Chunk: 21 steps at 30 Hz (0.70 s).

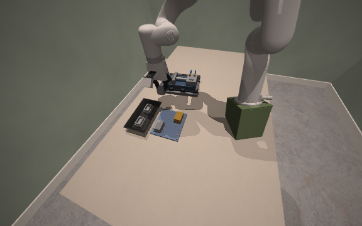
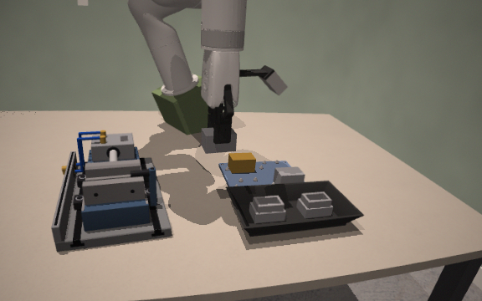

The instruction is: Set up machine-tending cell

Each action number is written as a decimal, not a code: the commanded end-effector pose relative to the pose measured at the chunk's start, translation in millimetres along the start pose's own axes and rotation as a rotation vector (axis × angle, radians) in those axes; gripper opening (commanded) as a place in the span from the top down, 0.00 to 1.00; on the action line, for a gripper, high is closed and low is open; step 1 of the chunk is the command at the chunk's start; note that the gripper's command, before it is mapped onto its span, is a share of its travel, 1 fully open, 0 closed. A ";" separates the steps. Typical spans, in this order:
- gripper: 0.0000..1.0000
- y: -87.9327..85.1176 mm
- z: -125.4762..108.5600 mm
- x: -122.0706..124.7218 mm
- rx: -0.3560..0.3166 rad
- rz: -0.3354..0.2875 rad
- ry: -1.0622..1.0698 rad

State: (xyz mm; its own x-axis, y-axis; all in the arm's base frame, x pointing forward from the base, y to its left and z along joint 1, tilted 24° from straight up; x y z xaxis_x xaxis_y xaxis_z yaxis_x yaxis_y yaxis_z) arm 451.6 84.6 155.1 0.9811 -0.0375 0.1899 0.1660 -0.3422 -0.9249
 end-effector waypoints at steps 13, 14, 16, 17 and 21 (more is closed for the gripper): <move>1.00 -4.6 -104.8 38.7 -0.003 -0.010 -0.028; 1.00 -4.9 -110.8 39.9 -0.005 -0.010 -0.030; 1.00 -5.5 -122.7 42.1 -0.007 -0.012 -0.033; 1.00 -5.8 -128.7 43.1 -0.009 -0.012 -0.034; 1.00 -7.3 -152.6 46.2 -0.015 -0.015 -0.040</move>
Point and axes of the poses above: the point where the finger pads meet when closed, its own y axis out along the fingers, its own x axis across the jaws, z = x × y, the point moved 7 cm from there along -y, back along the fingers, and after that the axes turned 8 degrees about y, right-handed, at the moved point
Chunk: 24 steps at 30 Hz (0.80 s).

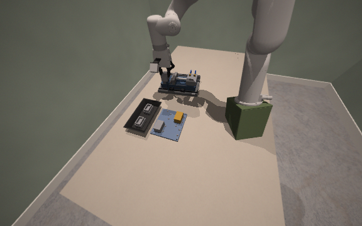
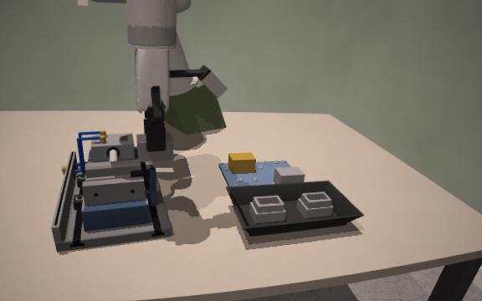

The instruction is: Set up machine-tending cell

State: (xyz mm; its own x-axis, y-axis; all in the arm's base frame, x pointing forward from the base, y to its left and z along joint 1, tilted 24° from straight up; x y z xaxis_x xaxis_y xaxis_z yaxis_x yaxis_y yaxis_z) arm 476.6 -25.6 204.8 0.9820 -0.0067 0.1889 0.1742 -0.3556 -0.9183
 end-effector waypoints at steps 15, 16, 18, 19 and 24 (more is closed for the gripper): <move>1.00 -5.0 -77.9 8.6 -0.015 -0.010 -0.022; 1.00 -5.0 -77.9 8.6 -0.015 -0.010 -0.022; 1.00 -5.0 -77.9 8.6 -0.015 -0.010 -0.022; 1.00 -5.0 -77.9 8.6 -0.015 -0.010 -0.022; 1.00 -5.0 -78.0 8.6 -0.015 -0.010 -0.022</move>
Point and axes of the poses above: the point where the finger pads meet when closed, its own y axis out along the fingers, its own x axis across the jaws, z = x × y, the point moved 7 cm from there along -y, back along the fingers, and after that the axes turned 8 degrees about y, right-handed, at the moved point
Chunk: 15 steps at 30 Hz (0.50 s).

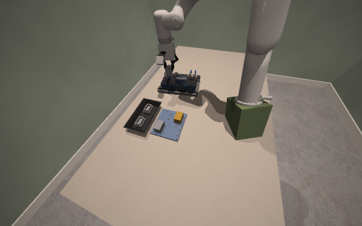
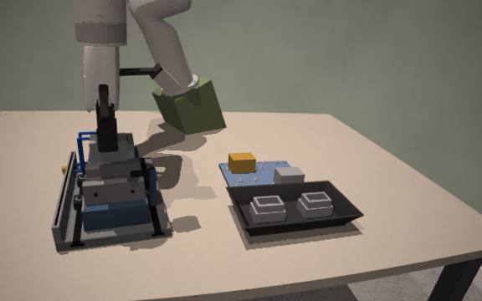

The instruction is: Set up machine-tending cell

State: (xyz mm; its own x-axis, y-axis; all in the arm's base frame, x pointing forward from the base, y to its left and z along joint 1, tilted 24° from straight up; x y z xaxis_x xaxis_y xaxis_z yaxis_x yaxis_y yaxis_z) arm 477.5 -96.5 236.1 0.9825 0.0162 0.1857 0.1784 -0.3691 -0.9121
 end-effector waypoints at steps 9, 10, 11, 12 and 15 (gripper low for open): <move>1.00 -1.8 -1.7 1.6 0.000 -0.004 0.001; 1.00 -1.9 -1.8 1.7 0.000 -0.004 0.001; 1.00 -1.9 -1.8 1.7 0.000 -0.004 0.001; 1.00 -1.9 -1.8 1.7 0.000 -0.004 0.001; 1.00 -2.0 -2.3 1.9 0.000 -0.004 0.001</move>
Point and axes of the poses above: the point where the finger pads meet when closed, its own y axis out along the fingers, its own x axis across the jaws, z = x × y, the point moved 7 cm from there along -y, back along the fingers, and after that the axes turned 8 degrees about y, right-handed, at the moved point
